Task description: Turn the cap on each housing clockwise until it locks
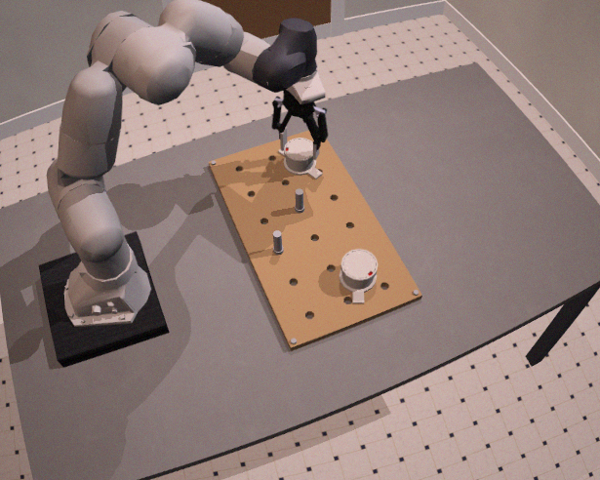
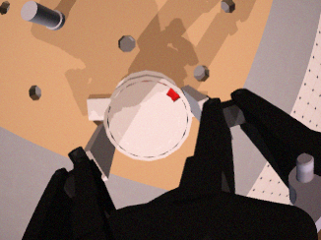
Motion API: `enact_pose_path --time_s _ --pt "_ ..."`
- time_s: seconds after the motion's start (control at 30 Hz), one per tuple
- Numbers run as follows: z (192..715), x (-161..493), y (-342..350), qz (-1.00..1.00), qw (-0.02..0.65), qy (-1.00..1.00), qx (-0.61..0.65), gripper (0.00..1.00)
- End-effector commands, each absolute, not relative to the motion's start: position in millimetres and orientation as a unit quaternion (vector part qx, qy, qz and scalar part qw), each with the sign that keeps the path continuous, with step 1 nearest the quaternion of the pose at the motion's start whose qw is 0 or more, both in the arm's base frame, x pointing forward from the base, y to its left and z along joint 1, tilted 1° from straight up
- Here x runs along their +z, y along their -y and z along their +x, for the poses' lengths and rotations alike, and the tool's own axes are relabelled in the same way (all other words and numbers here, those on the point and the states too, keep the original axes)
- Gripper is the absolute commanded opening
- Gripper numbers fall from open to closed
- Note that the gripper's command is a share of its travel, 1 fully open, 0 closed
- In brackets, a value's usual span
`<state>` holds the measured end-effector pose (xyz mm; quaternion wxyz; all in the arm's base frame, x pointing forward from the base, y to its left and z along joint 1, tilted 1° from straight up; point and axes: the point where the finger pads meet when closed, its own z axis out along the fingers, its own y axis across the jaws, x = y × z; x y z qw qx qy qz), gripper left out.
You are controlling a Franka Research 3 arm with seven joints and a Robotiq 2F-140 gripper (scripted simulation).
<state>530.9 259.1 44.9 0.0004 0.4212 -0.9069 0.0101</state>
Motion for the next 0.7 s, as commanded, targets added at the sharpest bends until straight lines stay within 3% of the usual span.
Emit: enact_pose_path --time_s 0.0,0.67 --pt "531.1 43.8 -255.5 0.417 0.002 0.909 0.01 0.1" --pt "531.5 43.9 -249.3 0.417 0.002 0.909 0.01 0.1"
